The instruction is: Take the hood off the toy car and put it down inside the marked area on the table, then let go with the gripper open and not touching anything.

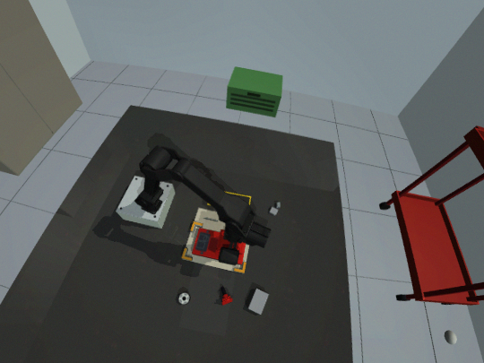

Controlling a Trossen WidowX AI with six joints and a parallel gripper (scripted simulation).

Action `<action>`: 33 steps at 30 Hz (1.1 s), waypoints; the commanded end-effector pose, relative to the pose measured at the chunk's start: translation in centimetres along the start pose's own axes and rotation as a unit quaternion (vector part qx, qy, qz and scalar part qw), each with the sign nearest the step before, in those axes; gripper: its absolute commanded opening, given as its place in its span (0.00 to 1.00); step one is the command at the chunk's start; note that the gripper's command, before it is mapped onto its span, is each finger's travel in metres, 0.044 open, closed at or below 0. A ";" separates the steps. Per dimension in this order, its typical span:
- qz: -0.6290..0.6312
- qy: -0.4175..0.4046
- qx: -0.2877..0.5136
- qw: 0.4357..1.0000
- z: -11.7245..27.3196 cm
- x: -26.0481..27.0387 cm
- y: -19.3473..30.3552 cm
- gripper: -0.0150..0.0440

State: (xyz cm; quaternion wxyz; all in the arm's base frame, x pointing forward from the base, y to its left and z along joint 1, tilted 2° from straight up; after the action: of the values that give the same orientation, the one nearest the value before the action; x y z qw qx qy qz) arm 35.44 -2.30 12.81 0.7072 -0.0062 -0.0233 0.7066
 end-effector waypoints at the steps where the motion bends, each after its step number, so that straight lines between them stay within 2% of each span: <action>1: 0.000 0.000 0.002 1.000 -0.2 0.4 0.1 0.25; 33: 0.002 -0.008 0.000 1.000 0.5 16.4 5.0 0.25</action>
State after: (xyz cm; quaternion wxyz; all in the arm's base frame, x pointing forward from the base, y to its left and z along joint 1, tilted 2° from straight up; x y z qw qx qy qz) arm 31.15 13.13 13.43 0.7045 -0.0001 -0.0287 0.7092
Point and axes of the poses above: the point midway between the two fingers, 35 mm back from their tips, its own z axis back along the fingers, its own x axis across the jaws, y = z × x, the point moved 6 cm from there along z, back along the fingers, and after that the axes turned 10 degrees about -z, right-handed, at the moved point
